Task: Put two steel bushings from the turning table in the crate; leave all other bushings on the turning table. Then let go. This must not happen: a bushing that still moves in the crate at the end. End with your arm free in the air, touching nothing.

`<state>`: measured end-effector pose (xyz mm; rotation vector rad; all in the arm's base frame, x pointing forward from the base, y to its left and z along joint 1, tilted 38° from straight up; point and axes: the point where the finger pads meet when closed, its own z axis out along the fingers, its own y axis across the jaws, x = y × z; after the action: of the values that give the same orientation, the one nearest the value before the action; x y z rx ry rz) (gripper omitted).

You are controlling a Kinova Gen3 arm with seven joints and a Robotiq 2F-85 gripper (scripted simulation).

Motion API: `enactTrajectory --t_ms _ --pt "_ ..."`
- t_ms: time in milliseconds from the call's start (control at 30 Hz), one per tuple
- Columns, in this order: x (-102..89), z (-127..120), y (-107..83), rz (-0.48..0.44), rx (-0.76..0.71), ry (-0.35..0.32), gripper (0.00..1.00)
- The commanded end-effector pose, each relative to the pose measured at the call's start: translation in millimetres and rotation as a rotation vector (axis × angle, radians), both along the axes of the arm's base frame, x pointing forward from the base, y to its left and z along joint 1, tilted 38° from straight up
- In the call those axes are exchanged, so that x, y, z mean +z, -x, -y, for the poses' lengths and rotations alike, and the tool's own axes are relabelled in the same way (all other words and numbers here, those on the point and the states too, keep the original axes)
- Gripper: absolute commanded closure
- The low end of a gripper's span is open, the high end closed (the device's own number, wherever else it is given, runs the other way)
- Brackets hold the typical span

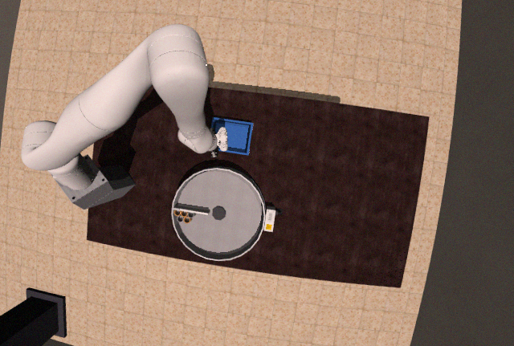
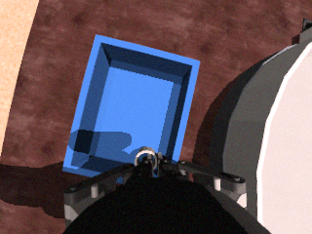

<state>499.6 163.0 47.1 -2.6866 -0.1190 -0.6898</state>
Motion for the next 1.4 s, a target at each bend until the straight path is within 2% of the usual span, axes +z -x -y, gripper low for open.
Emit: enactTrajectory --t_ms 0,1367 --pt "-0.3 -2.2 -2.7 0.007 0.004 -0.002 1.0" --pt "0.5 -5.5 -7.1 0.016 0.008 -0.008 1.0"
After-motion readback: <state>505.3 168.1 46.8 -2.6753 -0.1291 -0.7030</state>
